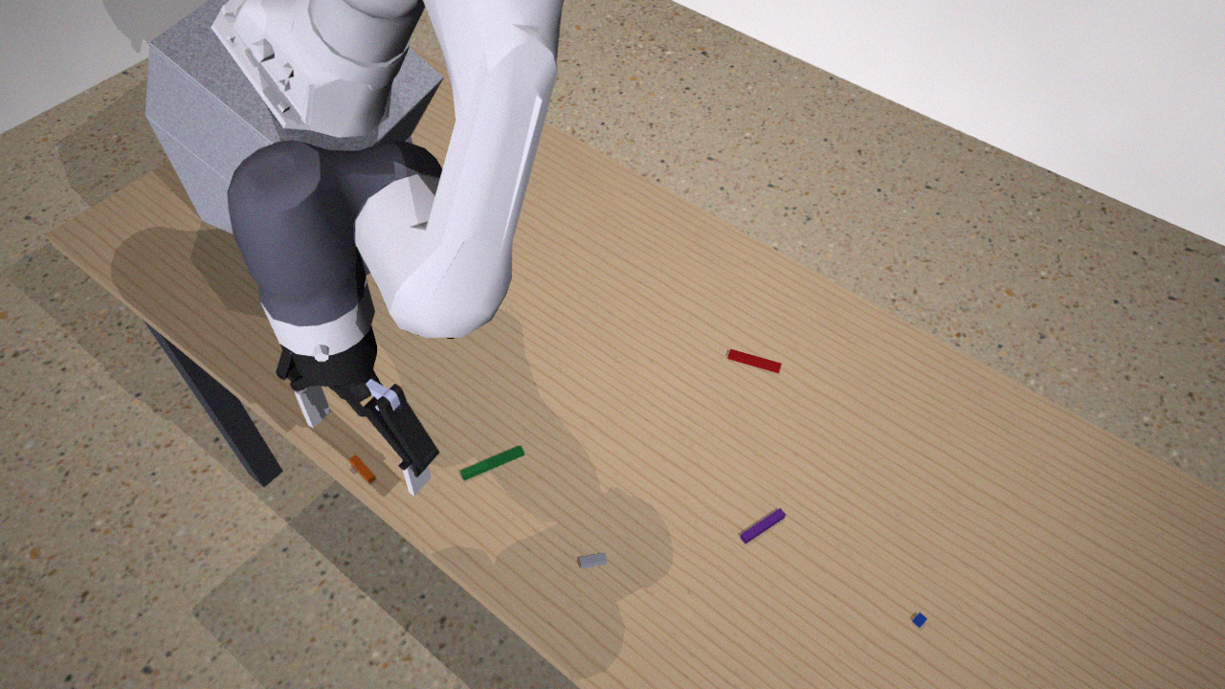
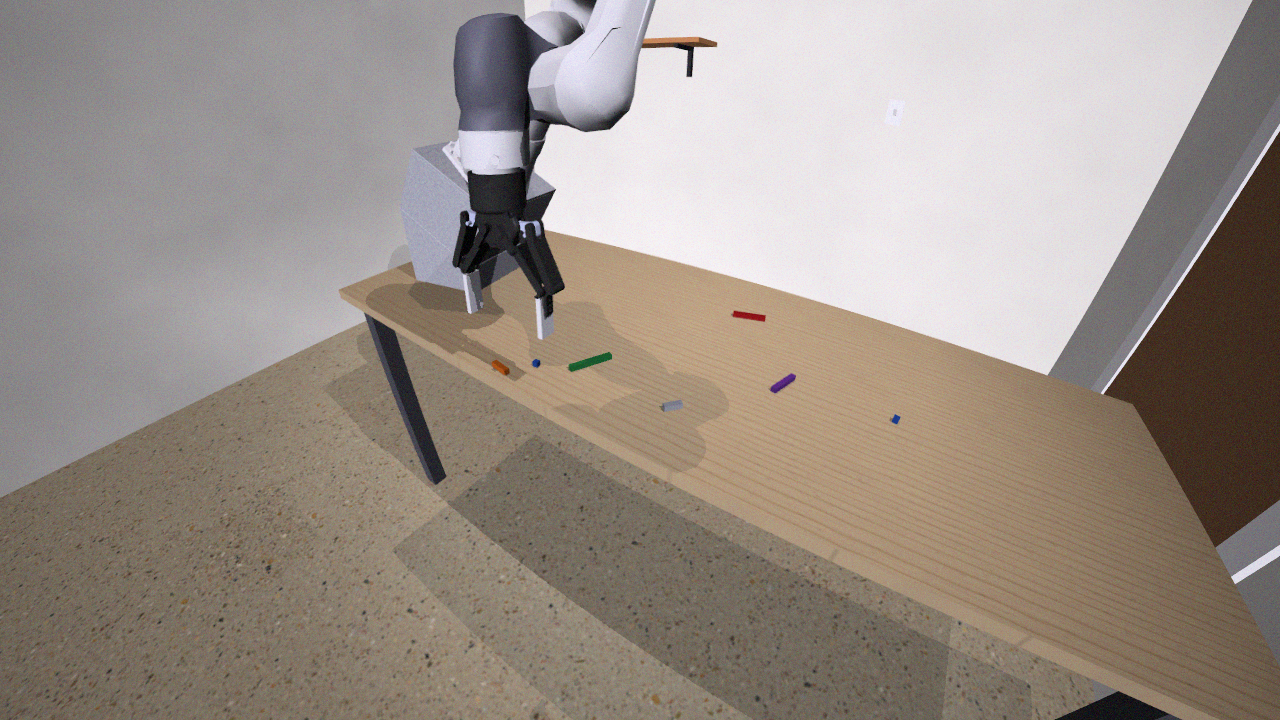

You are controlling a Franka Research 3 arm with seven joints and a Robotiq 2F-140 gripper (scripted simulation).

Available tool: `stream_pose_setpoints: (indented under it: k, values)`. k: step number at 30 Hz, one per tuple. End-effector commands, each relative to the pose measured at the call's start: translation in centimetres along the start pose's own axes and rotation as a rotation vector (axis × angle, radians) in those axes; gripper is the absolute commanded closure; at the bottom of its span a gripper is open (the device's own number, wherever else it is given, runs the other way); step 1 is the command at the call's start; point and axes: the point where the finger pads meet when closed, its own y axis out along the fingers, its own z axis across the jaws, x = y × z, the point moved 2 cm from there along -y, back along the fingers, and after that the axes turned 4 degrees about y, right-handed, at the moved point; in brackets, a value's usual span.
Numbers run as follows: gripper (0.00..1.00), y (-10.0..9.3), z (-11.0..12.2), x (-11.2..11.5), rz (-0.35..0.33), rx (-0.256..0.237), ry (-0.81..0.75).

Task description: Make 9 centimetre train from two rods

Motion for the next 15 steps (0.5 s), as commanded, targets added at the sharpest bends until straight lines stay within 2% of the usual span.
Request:
stream_pose_setpoints:
  k: [1,14,15]
  values:
    - [0.00,0.0,0.1,-0.1,0.006,0.009,-0.029]
    - [0.00,0.0,0.1,-0.1,0.006,0.009,-0.029]
    - [0.00,0.6,-1.2,0.2,0.009,0.011,-0.012]
